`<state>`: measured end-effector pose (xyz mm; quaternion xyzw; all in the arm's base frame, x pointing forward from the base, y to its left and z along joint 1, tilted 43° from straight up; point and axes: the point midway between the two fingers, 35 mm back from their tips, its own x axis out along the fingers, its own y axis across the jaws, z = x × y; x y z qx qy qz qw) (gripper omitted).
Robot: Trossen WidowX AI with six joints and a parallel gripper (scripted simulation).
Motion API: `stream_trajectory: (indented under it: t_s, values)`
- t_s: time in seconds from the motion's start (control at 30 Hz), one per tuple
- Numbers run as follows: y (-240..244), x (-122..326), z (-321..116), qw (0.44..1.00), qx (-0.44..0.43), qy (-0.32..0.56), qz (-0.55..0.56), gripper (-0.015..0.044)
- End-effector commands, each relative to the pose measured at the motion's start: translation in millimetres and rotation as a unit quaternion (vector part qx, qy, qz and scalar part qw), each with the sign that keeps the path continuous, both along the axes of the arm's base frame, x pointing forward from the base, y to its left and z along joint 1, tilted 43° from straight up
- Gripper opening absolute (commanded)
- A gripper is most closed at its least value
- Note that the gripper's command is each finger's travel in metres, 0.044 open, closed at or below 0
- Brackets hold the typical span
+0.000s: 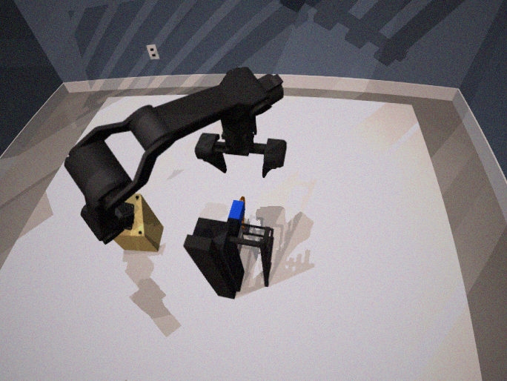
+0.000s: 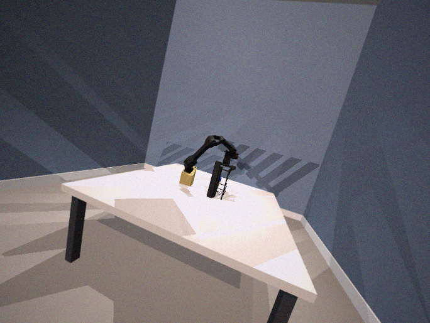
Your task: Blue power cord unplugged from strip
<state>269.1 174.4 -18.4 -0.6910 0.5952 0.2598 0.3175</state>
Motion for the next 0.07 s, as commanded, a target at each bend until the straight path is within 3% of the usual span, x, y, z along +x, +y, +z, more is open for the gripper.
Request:
stream_trajectory:
  t_s: [0.0, 0.03]
  values:
    - [0.3, -0.6, -0.4, 1.000, 0.001, 0.001, -0.002, 0.0440]
    - [0.3, -0.6, -0.4, 1.000, 0.001, 0.001, -0.002, 0.0440]
